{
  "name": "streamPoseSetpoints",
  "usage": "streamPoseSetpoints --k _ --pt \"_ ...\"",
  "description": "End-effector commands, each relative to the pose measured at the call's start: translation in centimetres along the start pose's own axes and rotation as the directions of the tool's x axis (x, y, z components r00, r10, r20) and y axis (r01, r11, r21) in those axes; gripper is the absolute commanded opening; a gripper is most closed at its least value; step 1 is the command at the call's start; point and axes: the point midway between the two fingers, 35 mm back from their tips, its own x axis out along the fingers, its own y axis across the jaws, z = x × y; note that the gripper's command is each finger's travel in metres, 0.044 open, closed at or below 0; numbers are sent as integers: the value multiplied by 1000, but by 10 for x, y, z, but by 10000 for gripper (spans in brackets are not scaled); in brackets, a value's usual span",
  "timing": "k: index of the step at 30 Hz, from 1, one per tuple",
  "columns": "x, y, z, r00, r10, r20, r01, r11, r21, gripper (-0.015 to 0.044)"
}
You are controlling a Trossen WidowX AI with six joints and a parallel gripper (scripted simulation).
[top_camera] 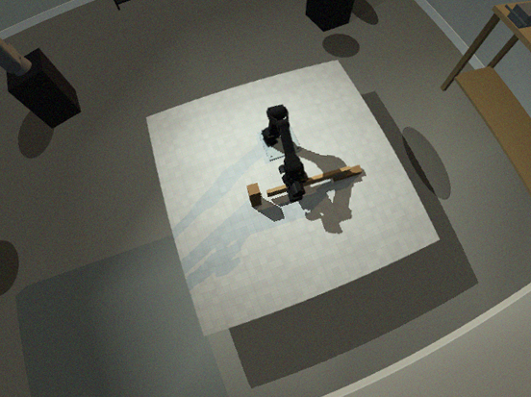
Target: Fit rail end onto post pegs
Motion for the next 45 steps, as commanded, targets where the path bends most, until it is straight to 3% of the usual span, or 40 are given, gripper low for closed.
streamPoseSetpoints --k 1,45 --pt "1 0 0 1000 -5 1 5 1000 1 0" --pt "-2 1 0 1000 -4 1 4 1000 1 0"
